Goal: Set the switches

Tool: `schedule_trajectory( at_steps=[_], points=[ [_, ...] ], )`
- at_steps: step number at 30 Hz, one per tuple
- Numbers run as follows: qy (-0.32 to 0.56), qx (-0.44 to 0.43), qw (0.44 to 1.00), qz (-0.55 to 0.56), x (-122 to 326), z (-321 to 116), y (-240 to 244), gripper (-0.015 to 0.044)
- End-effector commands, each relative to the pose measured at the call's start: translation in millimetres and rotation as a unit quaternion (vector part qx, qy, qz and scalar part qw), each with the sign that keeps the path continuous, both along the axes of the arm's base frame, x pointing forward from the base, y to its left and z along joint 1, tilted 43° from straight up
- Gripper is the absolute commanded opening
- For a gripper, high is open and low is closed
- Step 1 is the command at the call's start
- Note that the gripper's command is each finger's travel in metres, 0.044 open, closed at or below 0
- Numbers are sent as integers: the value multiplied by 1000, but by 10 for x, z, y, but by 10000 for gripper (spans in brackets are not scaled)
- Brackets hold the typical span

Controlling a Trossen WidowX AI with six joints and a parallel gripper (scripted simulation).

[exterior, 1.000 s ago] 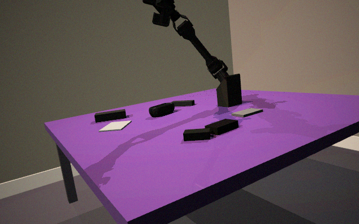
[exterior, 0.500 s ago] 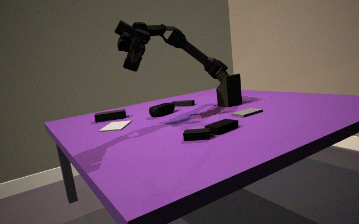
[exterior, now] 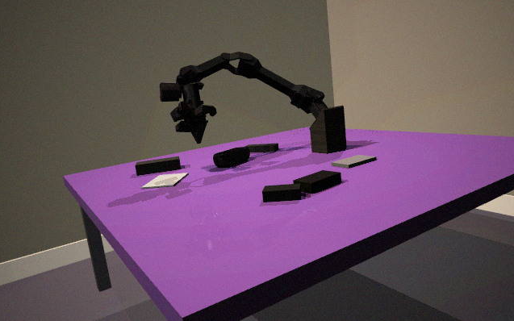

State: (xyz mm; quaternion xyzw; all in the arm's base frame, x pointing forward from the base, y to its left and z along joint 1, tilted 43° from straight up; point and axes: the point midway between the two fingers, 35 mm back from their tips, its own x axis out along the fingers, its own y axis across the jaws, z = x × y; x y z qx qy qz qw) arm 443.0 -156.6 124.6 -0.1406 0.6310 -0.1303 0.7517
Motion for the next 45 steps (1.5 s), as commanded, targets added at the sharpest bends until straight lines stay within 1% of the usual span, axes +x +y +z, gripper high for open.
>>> schedule_trajectory(
  at_steps=[1, 4, 6, 14, 45],
  points=[
    [70, -25, 997, 1, -430, 82, -402, 0],
    [131, -36, 991, 3, -800, 144, -685, 0],
    [145, -37, 989, 4, -886, 160, -742, 0],
    [145, -37, 989, 4, -885, 142, -759, 0],
    [145, -39, 989, 6, -907, -231, -1104, 0]
  ],
)
